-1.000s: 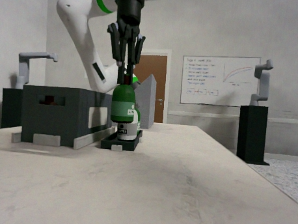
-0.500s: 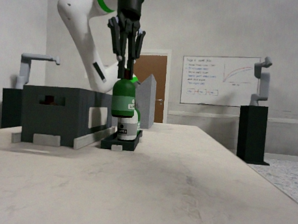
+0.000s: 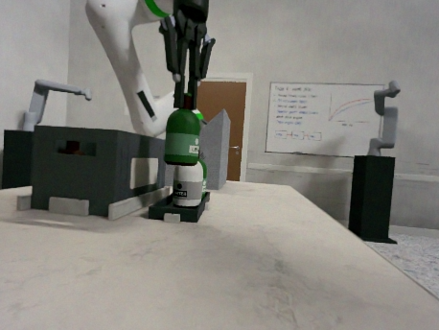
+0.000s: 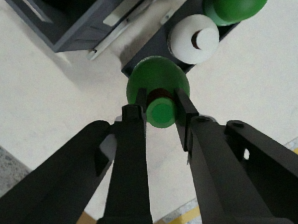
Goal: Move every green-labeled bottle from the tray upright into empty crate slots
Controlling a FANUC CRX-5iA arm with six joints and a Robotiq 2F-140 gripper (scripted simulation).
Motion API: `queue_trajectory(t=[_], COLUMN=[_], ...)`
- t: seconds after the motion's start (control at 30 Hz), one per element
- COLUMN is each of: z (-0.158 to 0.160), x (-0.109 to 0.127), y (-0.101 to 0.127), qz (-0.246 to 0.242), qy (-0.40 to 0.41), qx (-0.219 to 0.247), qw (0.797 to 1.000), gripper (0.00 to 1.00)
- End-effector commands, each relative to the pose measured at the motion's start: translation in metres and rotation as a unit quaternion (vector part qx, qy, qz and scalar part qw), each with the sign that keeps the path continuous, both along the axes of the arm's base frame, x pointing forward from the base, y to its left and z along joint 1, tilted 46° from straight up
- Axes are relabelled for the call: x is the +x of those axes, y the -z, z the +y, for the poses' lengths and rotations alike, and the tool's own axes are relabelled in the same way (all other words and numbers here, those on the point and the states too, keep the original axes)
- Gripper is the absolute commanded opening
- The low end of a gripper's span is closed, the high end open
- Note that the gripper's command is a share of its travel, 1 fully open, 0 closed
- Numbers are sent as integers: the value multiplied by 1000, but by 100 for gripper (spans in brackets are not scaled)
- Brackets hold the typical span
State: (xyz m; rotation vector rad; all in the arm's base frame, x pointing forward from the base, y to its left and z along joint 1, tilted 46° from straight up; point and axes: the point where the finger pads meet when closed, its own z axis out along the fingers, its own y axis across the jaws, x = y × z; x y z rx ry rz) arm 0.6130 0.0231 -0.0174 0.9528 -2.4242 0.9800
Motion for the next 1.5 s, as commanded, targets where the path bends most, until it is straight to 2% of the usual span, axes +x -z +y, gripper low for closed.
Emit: queue_trajectory(t=[0.0, 1.47], z=[4, 32], x=[1, 4], y=[-4, -31], qz=[-1, -1], qy=[-1, -1], qx=[0, 0], qw=[1000, 1000], gripper=[10, 10])
